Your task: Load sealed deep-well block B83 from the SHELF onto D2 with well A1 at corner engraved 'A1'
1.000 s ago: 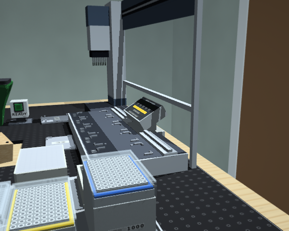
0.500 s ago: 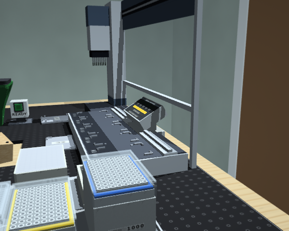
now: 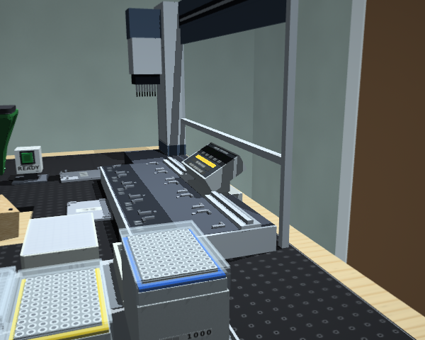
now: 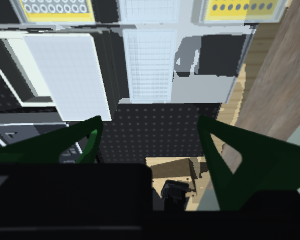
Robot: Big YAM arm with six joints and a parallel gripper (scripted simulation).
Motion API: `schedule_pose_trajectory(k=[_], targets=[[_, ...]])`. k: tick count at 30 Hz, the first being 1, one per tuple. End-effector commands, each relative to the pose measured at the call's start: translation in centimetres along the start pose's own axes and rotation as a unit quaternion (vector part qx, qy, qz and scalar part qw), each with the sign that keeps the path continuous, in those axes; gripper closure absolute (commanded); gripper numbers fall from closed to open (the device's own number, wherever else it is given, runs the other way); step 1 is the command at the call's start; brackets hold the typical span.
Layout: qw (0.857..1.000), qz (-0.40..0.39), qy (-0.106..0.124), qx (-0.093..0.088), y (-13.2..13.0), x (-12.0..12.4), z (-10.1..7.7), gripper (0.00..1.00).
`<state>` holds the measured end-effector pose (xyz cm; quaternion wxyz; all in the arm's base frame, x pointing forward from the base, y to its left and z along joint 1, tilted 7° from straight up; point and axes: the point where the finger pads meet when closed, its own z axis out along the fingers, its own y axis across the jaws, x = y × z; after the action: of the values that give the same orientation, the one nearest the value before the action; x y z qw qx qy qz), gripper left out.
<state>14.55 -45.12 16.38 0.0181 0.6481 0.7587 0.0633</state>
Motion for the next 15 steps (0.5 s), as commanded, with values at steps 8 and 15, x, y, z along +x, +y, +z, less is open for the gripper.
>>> schedule_pose_trajectory(k=[8,15], targets=[[0.998,-0.056,-0.03,-0.002,1.3,1.3,-2.0,0.0],[0.992,-0.126,-0.031,-0.001,2.4,4.5,-1.8,0.0]])
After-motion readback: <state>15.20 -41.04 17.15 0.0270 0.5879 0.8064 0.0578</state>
